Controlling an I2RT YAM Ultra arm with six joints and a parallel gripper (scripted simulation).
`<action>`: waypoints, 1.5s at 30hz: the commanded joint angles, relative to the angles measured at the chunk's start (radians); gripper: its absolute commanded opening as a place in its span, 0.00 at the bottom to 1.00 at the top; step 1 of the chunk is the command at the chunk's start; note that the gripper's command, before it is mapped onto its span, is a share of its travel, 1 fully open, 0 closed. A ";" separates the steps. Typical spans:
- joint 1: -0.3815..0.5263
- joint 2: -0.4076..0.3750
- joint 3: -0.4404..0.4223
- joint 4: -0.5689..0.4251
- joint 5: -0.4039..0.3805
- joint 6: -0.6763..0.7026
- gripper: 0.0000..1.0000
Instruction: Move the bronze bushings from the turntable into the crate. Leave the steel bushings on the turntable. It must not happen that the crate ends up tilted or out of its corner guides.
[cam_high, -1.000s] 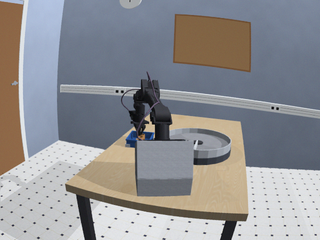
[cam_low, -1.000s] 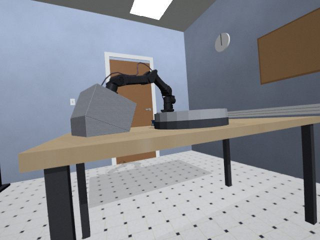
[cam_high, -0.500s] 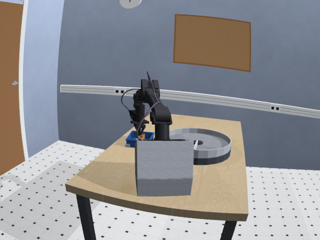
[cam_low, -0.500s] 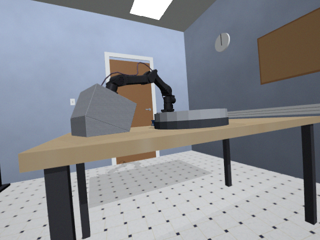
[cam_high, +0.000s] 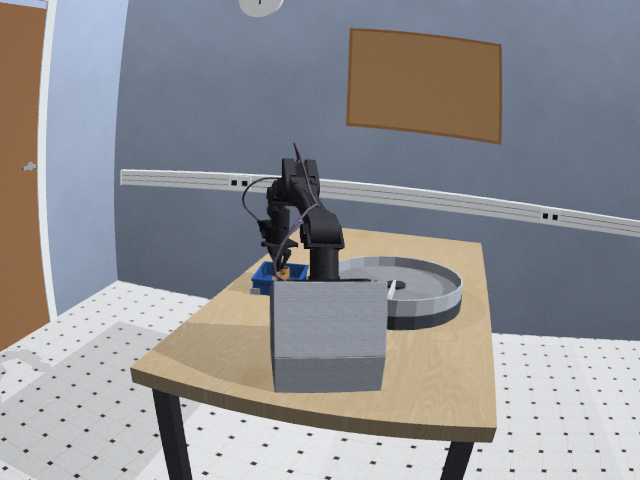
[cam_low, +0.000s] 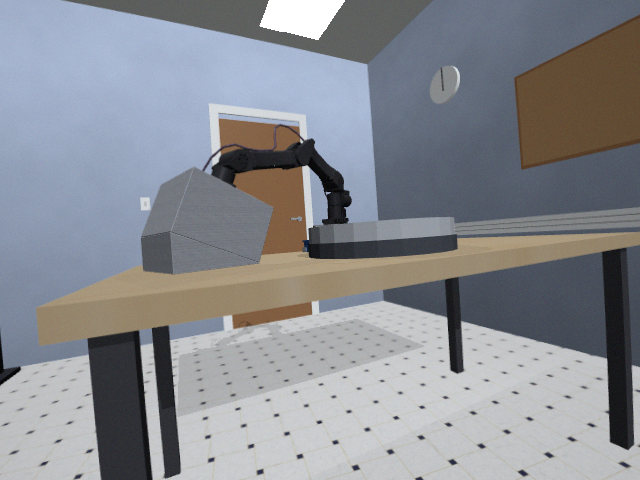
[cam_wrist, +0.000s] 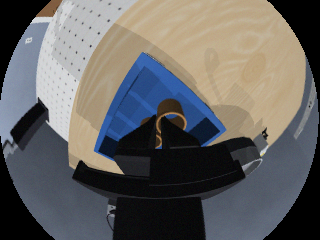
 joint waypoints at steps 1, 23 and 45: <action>0.013 -0.035 0.004 0.013 -0.003 0.000 0.00; 0.007 0.016 0.058 -0.026 -0.005 -0.004 0.00; 0.007 0.016 0.058 -0.026 -0.005 -0.004 0.00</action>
